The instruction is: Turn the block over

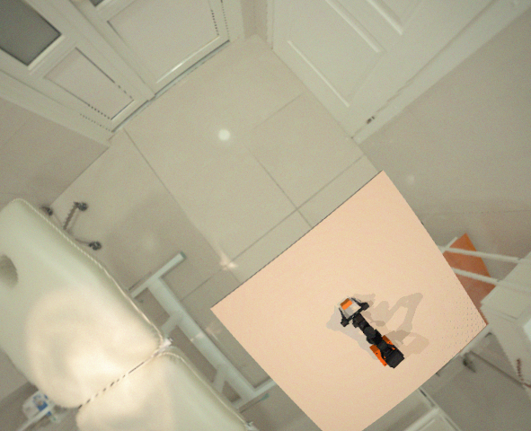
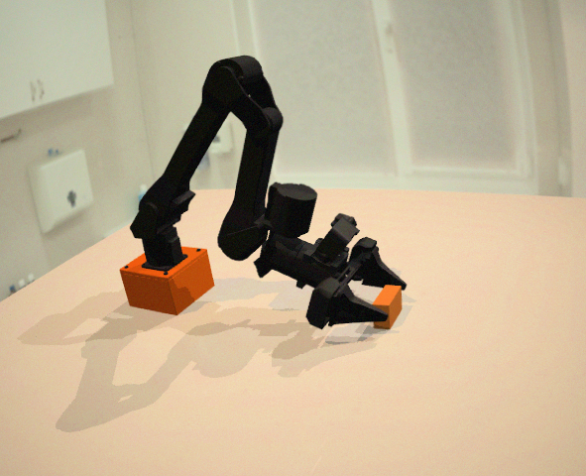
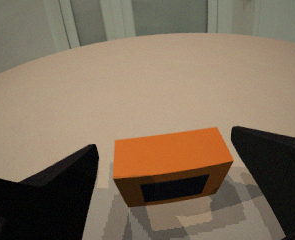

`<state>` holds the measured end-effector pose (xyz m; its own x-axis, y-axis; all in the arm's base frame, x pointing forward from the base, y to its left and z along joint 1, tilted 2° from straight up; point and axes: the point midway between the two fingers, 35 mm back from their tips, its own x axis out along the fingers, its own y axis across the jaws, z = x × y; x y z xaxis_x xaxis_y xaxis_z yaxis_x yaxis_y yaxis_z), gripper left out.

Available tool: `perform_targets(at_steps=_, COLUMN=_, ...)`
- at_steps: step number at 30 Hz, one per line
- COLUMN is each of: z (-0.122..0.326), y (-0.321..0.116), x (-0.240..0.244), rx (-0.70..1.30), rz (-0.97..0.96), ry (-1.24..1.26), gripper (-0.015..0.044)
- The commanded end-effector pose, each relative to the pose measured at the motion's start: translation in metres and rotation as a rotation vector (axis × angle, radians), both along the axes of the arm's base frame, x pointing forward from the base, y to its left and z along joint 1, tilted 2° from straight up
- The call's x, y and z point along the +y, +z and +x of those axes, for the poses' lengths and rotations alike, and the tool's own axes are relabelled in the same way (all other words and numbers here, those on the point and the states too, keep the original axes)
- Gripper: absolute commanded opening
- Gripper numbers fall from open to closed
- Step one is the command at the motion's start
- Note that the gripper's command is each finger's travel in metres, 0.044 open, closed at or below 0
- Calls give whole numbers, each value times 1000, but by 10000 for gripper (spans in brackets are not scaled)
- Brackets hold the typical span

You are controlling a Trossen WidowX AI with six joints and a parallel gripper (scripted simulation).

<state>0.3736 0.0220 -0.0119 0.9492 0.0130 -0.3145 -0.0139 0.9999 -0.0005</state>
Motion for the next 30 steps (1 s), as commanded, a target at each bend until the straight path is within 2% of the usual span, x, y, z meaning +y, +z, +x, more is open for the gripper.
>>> perform_targets(at_steps=1, z=0, y=1, x=0, rx=-3, rz=-5, ry=-2, gripper=440)
perform_targets(at_steps=11, z=3, y=0, x=0, rx=19, rz=-5, ry=-1, gripper=440)
perform_targets(at_steps=19, z=15, y=20, x=2, rx=288, rz=-9, ry=0, gripper=440)
perform_targets(at_steps=24, z=5, y=58, x=2, rx=405, rz=-7, ry=-1, gripper=440)
perform_targets(at_steps=30, z=-18, y=71, x=0, rx=527, rz=-11, ry=-3, gripper=440)
